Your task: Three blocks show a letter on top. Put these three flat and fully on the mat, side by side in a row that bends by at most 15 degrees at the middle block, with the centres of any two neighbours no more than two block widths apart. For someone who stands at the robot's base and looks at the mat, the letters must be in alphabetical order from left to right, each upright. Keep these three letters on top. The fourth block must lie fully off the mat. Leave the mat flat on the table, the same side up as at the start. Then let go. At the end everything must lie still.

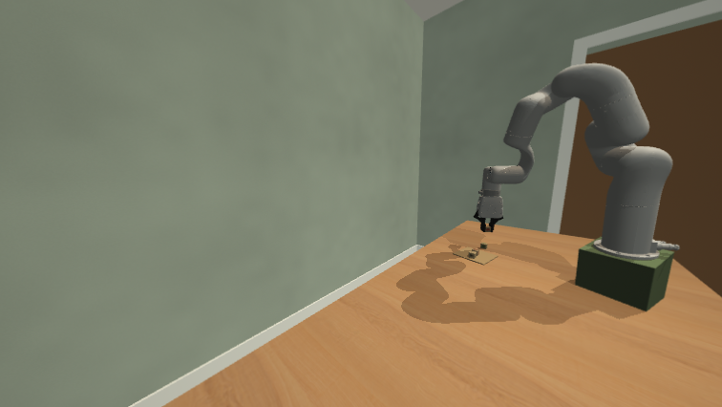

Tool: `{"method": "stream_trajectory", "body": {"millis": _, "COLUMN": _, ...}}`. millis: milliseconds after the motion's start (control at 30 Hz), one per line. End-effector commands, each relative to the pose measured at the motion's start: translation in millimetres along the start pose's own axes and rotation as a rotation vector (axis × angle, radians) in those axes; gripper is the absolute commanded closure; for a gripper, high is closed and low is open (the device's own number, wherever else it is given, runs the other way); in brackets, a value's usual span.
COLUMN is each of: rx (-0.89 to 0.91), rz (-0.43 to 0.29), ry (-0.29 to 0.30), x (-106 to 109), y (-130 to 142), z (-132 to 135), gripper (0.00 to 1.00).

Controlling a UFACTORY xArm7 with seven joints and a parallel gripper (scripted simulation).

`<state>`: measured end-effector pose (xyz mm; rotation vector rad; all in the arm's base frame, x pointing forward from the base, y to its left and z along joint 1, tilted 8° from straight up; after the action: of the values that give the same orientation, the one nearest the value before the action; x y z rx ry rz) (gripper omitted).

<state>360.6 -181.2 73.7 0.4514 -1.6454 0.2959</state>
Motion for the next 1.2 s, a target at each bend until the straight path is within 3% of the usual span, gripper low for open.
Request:
{"method": "stream_trajectory", "body": {"millis": 0, "rx": -0.138, "rz": 0.003, "ry": 0.016, "x": 1, "y": 3, "z": -10, "gripper": 0.79}}
{"method": "stream_trajectory", "body": {"millis": 600, "rx": -0.620, "rz": 0.009, "ry": 0.010, "x": 3, "y": 20, "z": -40, "gripper": 0.79}}
{"method": "stream_trajectory", "body": {"millis": 1167, "rx": -0.649, "rz": 0.009, "ry": 0.009, "x": 4, "y": 21, "z": -42, "gripper": 0.79}}
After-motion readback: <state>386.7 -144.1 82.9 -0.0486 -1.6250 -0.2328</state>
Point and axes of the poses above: the point where the finger pads meet when closed, its own x axis back along the fingers, its own z axis across the jaws, y = z × x, the point moved 9 cm from there along x, back along the fingers, and after that the axes turned 3 degrees about x, right-handed, at the moved point
